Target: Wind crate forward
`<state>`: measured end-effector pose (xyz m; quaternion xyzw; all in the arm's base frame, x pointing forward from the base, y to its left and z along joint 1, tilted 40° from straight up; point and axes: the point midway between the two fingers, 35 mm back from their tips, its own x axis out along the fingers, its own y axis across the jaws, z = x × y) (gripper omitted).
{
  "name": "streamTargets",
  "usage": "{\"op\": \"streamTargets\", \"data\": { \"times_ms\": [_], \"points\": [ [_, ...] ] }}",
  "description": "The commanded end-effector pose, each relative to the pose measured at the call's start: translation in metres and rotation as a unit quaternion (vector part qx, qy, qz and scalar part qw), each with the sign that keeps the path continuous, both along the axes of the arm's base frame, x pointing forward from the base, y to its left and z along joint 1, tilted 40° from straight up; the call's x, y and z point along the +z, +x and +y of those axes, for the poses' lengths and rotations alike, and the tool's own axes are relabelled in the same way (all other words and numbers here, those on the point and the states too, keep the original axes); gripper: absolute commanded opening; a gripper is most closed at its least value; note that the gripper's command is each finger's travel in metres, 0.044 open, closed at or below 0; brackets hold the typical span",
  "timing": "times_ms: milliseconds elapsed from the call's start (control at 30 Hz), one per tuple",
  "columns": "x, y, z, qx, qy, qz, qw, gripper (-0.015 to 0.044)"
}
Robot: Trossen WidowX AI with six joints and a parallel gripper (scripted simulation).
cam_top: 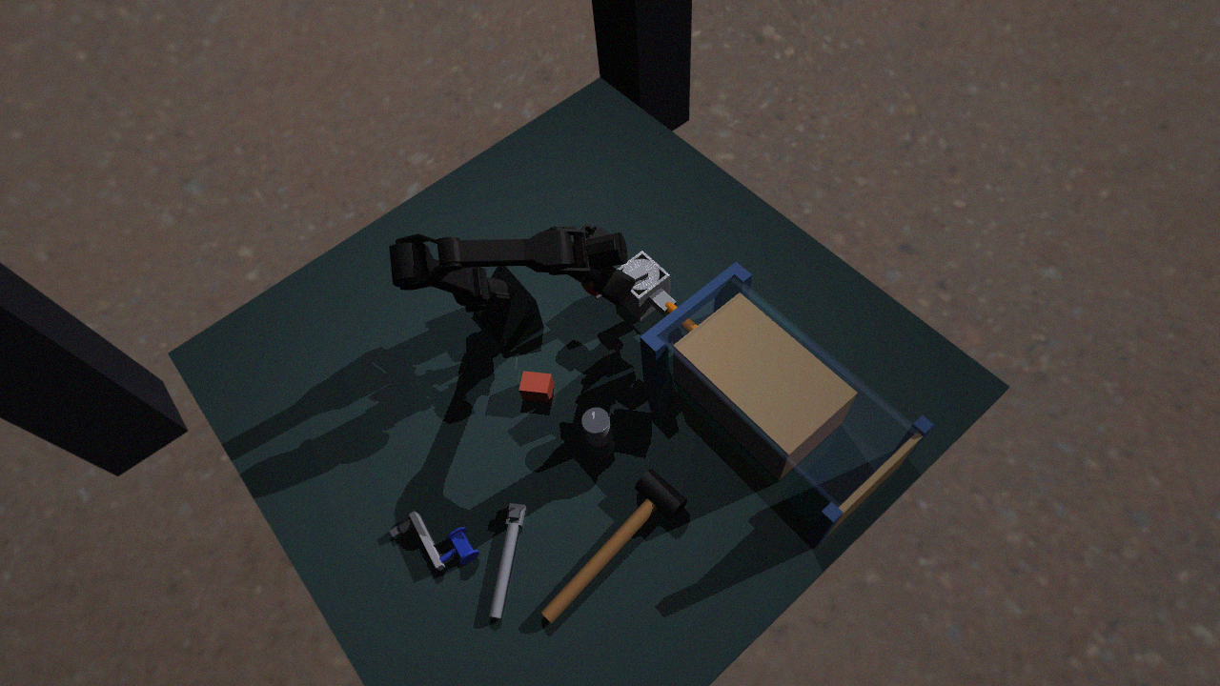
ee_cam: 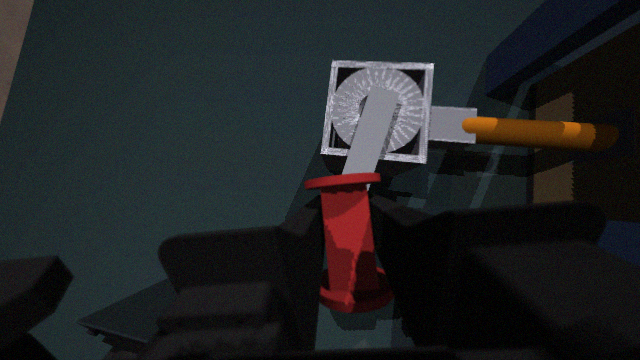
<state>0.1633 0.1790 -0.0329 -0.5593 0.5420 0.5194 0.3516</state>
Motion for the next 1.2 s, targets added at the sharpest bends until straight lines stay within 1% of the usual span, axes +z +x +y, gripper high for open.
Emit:
{"op": "streamTargets", "data": {
  "times_ms": [0,1167],
  "points": [
    [0.0,0.02,-0.003,-0.005,-0.007,-0.025,1.0,0.0],
    [-0.007,0.064,0.006,-0.005,-0.006,-0.027,1.0,0.0]
  ]
}}
